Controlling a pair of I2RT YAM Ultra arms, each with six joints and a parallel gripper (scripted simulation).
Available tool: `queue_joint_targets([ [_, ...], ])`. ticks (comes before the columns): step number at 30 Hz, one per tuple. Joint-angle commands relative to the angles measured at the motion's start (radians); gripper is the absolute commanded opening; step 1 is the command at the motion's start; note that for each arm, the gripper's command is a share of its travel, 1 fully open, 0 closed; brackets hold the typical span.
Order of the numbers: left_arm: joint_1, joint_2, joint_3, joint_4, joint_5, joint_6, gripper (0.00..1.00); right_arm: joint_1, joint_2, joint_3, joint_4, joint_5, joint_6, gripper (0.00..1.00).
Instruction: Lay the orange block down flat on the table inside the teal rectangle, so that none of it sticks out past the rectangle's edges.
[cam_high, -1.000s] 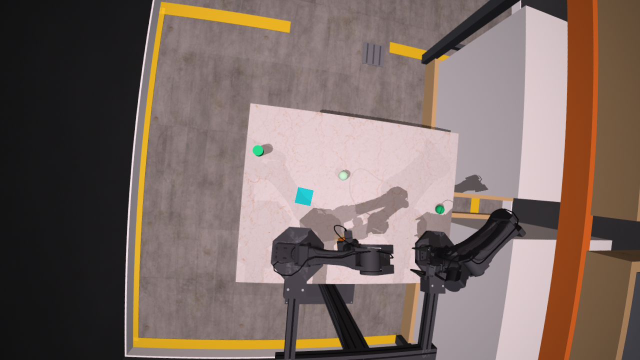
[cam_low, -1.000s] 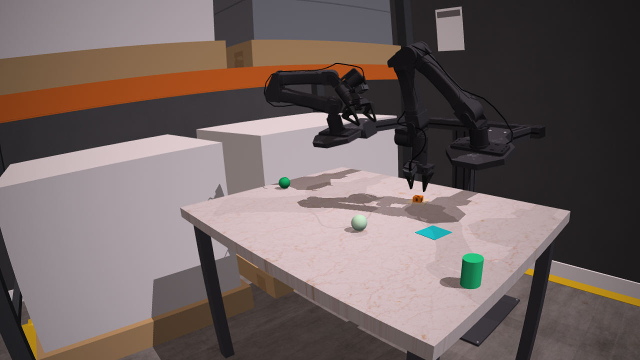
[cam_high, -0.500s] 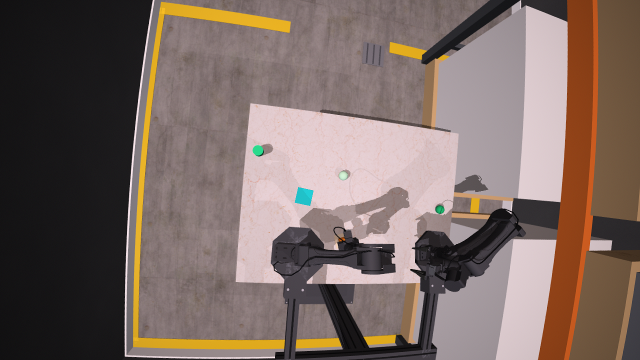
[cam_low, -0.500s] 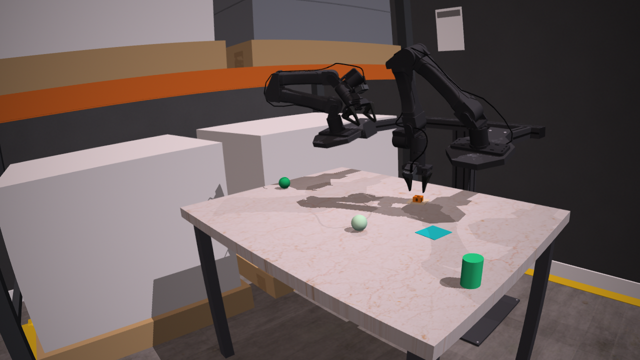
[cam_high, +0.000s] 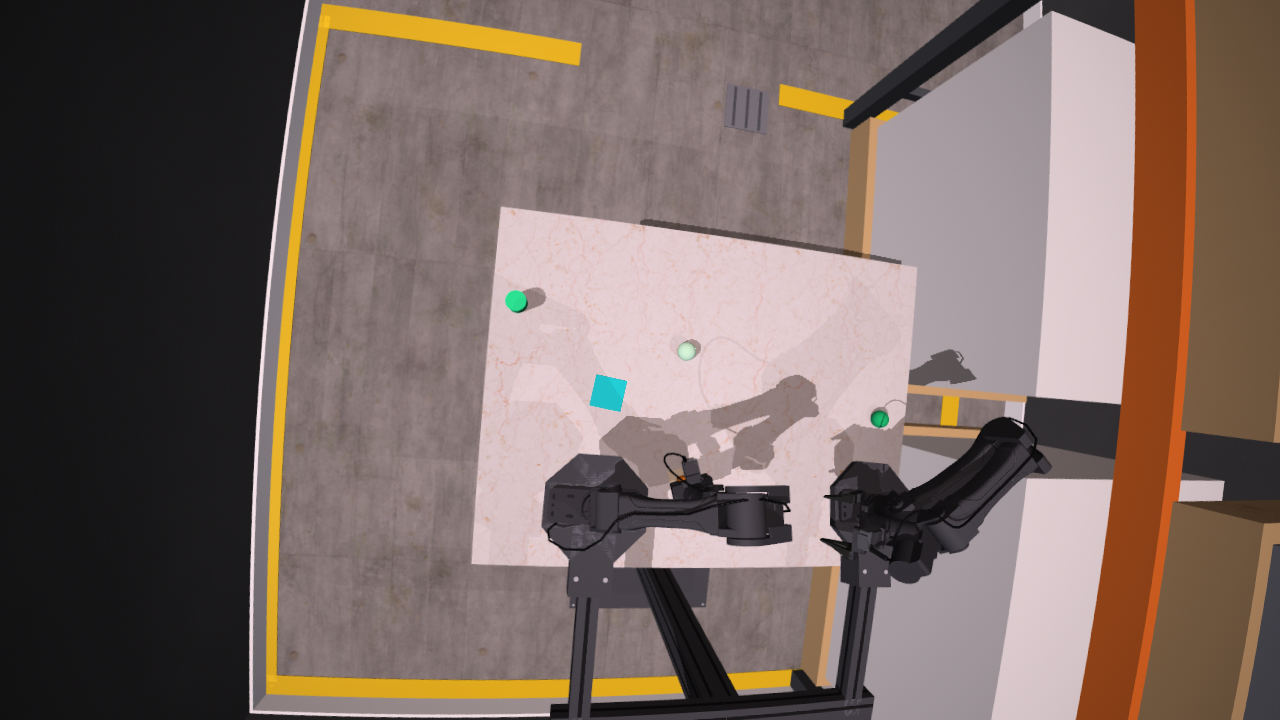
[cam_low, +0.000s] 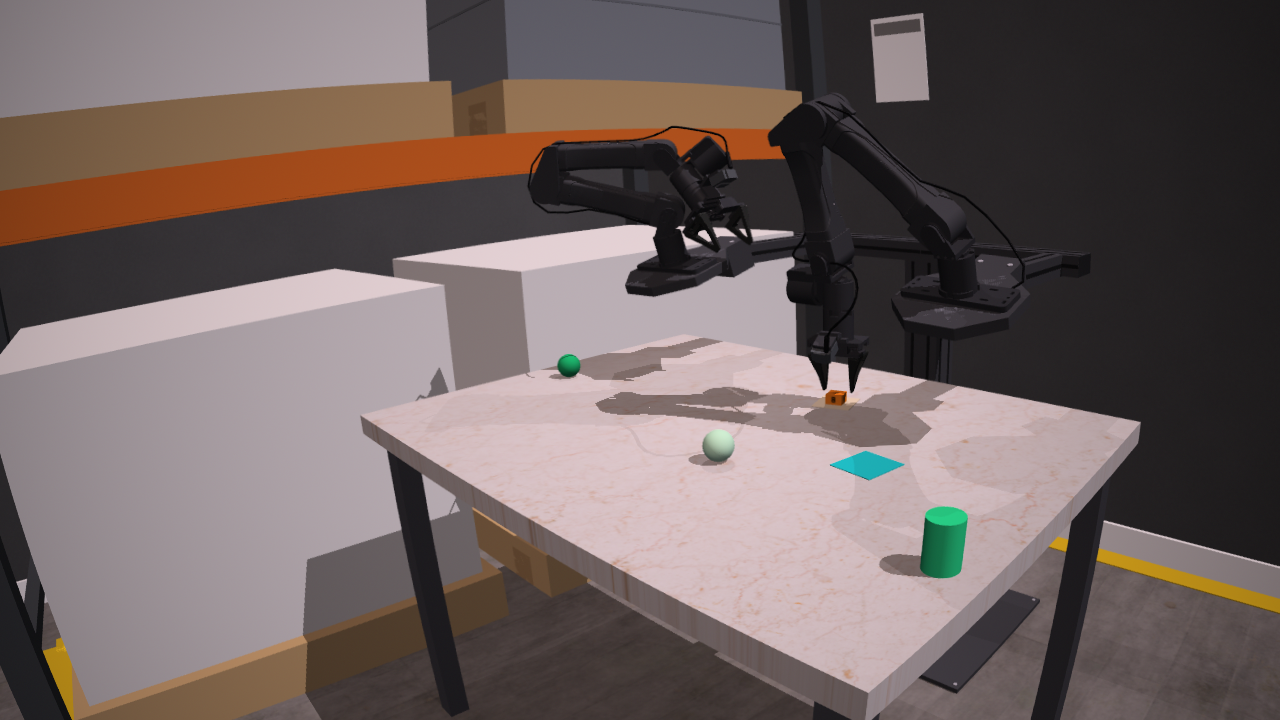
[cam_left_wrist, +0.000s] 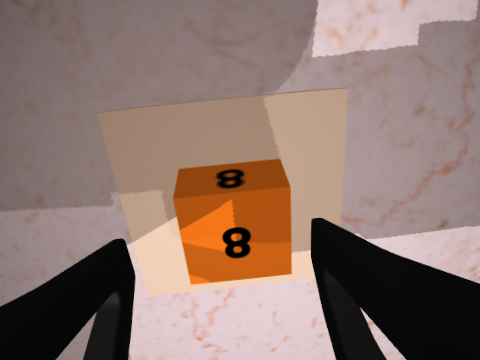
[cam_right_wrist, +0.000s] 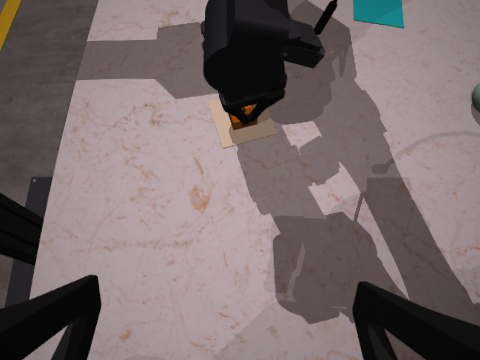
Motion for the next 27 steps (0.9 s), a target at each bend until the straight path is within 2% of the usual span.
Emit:
queue_joint_targets([
  [1,0.01,0.031,0.017,0.036,-0.002,0.014,0.55,0.013,-0.017,0.005,0.015,0.006,0.0,1.0],
  [11,0.026,0.091,0.034,0.084,-0.002,0.03,0.55,0.013,-0.017,0.005,0.015,0.006,0.0,1.0],
  [21,0.024,0.095,0.036,0.078,-0.002,0.03,0.55,0.013,-0.017,0.005,0.015,0.006,0.0,1.0],
  [22,0.024,0.095,0.036,0.077,-0.002,0.03,0.47,0.013,-0.017,0.005,0.015,0.006,0.0,1.0],
  [27,0.02,0.086,0.025,0.074,-0.001,0.024,0.43,0.013,-0.017,0.005,0.015,0.006,0.0,1.0],
])
